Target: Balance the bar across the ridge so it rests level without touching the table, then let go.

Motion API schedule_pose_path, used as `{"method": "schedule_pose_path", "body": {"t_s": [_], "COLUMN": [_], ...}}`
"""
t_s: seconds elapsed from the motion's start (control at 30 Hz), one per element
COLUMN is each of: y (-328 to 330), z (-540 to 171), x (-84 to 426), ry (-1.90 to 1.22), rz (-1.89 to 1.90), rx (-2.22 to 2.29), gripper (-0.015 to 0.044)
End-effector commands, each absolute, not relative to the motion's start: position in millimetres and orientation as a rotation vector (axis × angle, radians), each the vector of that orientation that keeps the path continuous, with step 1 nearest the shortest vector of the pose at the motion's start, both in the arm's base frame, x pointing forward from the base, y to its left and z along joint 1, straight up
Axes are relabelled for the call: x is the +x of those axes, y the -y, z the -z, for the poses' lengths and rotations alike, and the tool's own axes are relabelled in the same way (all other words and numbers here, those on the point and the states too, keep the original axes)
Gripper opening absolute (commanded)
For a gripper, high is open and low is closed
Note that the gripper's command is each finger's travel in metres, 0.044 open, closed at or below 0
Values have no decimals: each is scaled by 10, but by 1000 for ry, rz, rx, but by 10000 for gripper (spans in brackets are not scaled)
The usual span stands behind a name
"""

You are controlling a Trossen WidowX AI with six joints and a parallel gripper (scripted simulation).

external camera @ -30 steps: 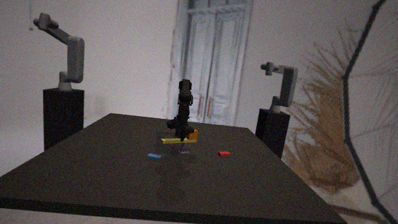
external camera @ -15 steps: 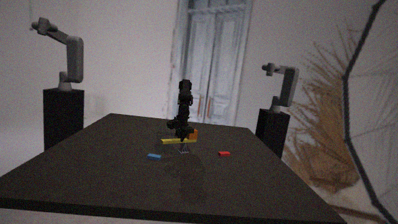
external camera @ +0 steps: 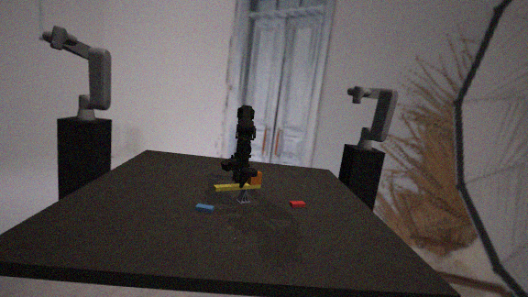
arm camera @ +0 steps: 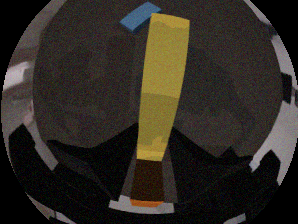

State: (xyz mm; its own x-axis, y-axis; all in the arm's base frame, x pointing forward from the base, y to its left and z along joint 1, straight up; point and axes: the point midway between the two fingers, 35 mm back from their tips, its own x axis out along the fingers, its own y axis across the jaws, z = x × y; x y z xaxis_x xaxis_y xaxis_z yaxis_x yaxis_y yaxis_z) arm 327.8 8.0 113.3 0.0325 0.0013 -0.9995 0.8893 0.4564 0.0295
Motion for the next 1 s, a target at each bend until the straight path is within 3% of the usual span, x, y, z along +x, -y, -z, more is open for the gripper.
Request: {"method": "schedule_pose_path", "body": {"t_s": [0.0, 0.9, 0.97], "y": [-80, -80, -80], "z": [-1132, -1132, -1132], "x": [3278, 3278, 3278], "ry": [-1369, -1369, -1369], "rz": [835, 835, 835], "rx": [865, 865, 865], "gripper": [0, 0, 52]}}
